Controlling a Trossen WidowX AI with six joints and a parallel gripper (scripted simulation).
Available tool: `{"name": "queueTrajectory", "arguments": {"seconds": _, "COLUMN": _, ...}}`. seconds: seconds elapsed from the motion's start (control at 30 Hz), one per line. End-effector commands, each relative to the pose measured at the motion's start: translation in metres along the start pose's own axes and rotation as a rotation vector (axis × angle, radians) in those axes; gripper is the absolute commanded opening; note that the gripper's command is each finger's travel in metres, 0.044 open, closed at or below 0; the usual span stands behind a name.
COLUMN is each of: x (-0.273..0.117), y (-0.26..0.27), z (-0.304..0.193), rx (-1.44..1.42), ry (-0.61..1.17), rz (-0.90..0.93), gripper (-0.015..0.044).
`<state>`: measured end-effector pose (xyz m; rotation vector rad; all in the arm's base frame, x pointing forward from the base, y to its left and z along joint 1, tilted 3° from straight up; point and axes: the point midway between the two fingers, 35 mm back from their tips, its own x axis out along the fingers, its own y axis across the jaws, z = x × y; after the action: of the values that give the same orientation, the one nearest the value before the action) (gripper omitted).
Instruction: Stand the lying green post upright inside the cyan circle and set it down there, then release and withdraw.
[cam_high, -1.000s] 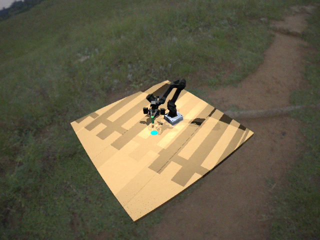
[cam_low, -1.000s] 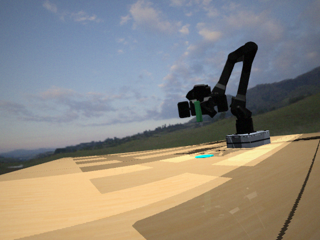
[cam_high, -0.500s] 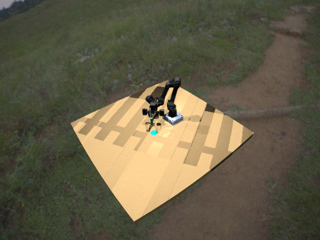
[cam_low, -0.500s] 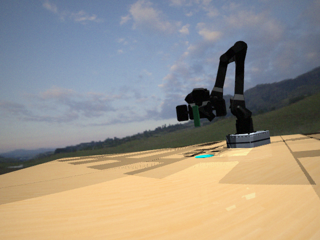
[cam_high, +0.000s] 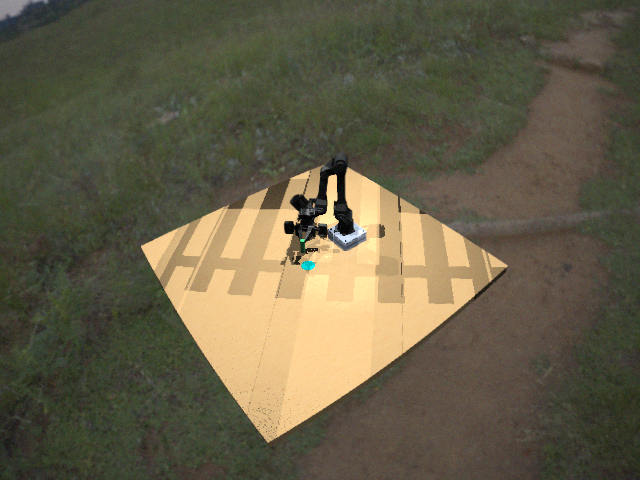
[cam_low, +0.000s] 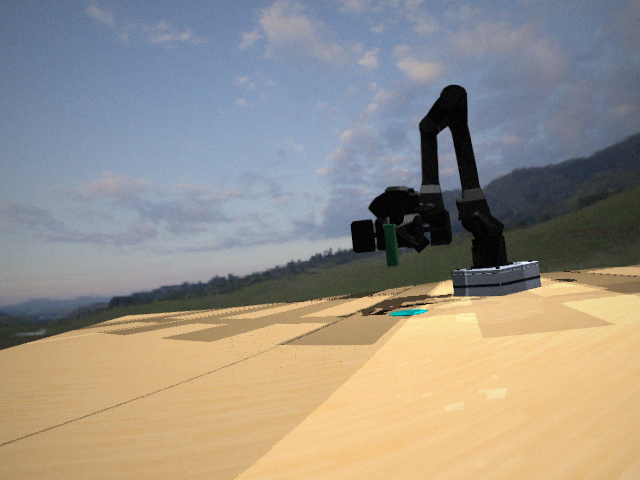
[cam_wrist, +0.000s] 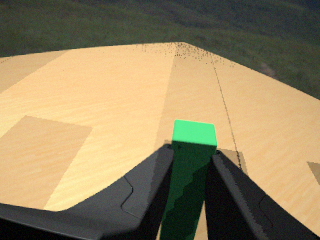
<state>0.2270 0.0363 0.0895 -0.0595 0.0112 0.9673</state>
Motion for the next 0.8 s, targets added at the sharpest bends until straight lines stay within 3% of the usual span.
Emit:
{"name": "queueTrajectory", "arguments": {"seconds": 0.0, "x": 0.001, "y": 0.002, "z": -0.006, "rx": 0.008, "ry": 0.003, "rz": -0.002, "gripper": 0.0023}}
{"name": "queueTrajectory", "arguments": {"seconds": 0.77, "x": 0.003, "y": 0.007, "z": -0.036, "rx": -0.021, "ry": 0.006, "rz": 0.001, "gripper": 0.0023}}
